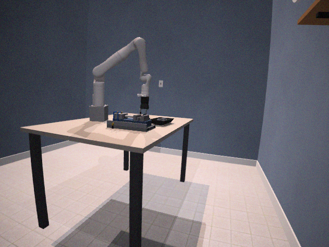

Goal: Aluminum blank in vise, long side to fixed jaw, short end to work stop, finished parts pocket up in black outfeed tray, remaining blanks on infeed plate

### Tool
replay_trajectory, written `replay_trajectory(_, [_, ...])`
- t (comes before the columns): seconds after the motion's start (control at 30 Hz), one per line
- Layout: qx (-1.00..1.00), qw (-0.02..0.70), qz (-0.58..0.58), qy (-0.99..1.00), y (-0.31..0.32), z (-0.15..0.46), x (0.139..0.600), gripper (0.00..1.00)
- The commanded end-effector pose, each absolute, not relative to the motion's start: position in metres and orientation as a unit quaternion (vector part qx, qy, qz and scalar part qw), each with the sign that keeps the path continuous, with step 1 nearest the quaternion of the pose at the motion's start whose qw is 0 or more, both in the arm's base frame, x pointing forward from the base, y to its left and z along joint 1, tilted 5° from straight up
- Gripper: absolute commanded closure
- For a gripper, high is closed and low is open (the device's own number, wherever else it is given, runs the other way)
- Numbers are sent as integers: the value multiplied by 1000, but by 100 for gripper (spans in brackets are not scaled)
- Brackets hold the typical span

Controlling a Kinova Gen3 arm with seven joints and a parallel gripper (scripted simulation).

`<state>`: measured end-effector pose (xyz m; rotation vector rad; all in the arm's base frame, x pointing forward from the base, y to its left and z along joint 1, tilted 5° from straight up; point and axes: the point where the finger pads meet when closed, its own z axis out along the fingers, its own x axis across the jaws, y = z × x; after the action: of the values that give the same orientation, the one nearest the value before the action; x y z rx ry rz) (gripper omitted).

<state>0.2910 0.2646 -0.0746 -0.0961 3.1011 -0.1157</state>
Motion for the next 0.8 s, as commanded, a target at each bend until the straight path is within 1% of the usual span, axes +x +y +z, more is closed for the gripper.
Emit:
replay_trajectory(0.0, [-31,19,-37,999,265,-75,291,0])
replay_trajectory(0.77, [-31,19,-37,999,264,-83,291,0])
